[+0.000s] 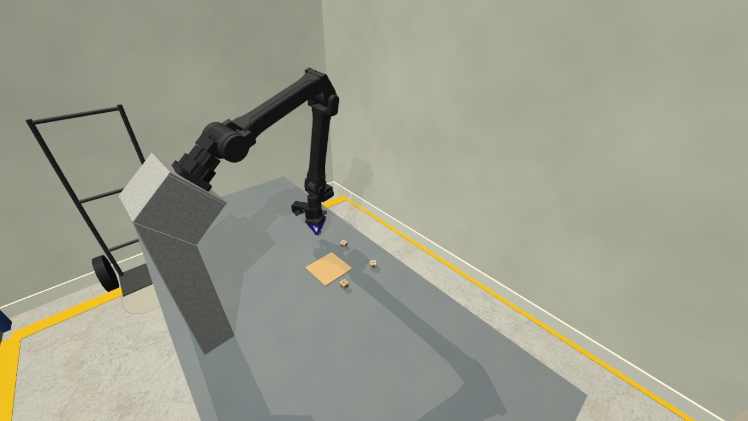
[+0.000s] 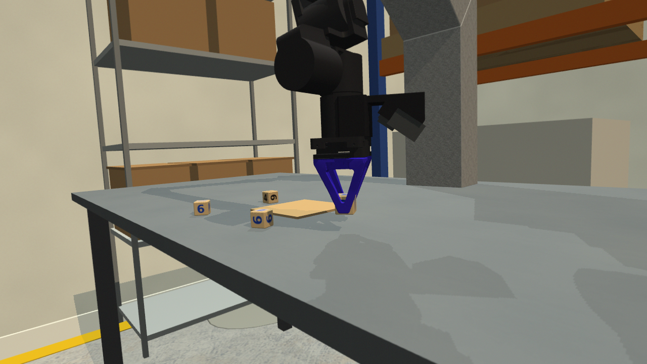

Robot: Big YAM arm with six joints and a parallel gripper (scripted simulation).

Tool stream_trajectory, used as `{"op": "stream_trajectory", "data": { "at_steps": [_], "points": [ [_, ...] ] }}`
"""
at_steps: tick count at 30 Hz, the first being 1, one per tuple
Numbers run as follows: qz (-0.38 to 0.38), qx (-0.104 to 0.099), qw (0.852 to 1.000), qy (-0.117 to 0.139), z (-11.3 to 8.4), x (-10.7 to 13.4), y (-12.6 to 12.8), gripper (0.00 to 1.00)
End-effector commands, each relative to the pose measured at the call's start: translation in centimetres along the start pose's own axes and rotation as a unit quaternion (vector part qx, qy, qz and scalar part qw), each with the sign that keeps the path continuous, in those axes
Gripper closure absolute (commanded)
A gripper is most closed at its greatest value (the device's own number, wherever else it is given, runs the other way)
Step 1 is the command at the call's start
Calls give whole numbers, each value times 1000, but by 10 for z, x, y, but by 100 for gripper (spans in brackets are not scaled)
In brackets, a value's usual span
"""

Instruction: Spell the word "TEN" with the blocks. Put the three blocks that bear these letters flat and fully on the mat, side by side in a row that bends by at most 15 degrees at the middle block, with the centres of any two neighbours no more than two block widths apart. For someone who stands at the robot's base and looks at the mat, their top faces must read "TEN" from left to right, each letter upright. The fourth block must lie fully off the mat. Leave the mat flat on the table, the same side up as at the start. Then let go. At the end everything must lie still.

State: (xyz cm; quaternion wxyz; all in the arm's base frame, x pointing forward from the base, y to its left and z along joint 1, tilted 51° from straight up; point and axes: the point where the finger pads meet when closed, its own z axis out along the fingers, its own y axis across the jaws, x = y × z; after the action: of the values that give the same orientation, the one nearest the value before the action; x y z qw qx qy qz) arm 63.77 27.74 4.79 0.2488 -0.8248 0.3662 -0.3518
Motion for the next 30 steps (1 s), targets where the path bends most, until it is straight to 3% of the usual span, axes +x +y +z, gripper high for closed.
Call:
{"op": "stream_trajectory", "data": {
  "at_steps": [1, 3, 8, 12, 13, 15, 20, 23, 30],
  "points": [
    [1, 12, 1000, -5, -37, -7, -16, 78],
    [1, 12, 1000, -5, -37, -7, -16, 78],
    [1, 12, 1000, -5, -71, -7, -15, 78],
    [2, 13, 1000, -5, -84, -7, -14, 78],
    [-3, -5, 1000, -12, -71, -16, 3, 78],
    [1, -8, 1000, -8, -70, -10, 6, 78],
    [1, -7, 1000, -7, -69, -9, 6, 78],
    [4, 8, 1000, -2, -77, -2, -9, 78],
    [47, 4, 999, -3, -67, -4, -5, 78]
  ]
}}
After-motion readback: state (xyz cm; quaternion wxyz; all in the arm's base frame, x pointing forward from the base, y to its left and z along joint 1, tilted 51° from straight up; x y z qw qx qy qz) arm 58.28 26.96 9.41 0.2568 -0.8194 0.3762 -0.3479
